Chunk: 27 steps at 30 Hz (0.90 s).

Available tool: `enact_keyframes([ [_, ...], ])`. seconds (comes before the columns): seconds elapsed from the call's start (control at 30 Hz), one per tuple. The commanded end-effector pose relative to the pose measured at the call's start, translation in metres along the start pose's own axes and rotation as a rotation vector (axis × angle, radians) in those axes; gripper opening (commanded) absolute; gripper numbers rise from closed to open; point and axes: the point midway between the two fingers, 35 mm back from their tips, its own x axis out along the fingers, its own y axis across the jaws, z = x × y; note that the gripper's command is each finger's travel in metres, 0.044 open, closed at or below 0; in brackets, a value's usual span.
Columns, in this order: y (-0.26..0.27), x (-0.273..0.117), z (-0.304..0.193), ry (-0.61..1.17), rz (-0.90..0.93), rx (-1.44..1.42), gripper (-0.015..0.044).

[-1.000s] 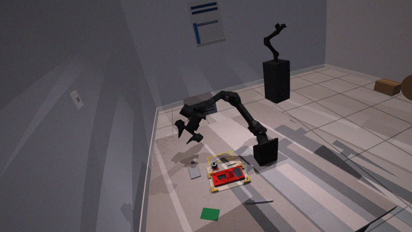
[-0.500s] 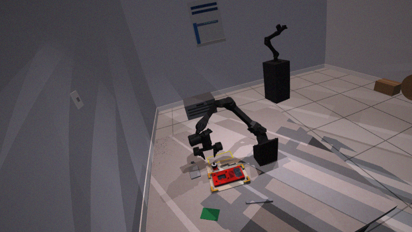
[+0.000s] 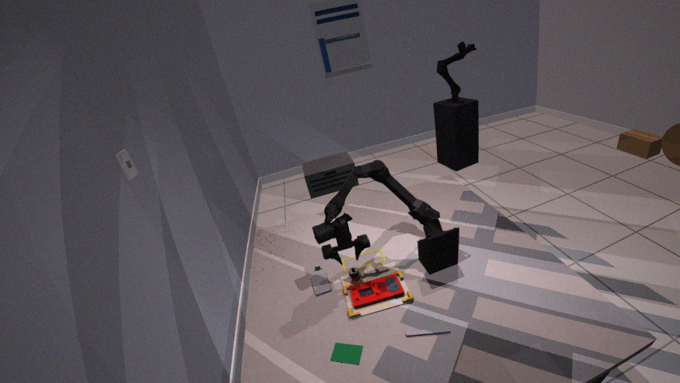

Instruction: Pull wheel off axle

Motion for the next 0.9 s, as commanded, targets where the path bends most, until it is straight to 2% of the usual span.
enact_keyframes([
  [0.0, -0.001, 0.023, 0.001, 0.001, -0.012, -0.003, 0.03],
  [0.17, -0.005, 0.064, 0.002, -0.003, -0.012, -0.003, 0.03],
  [0.37, -0.006, 0.07, 0.003, -0.003, -0.012, -0.003, 0.03],
  [0.5, -0.007, 0.066, 0.002, 0.002, -0.02, -0.002, 0.0195],
  [0.77, -0.007, 0.066, 0.002, 0.002, -0.02, -0.002, 0.0142],
  [0.87, -0.007, 0.066, 0.002, 0.002, -0.02, -0.002, 0.0063],
])
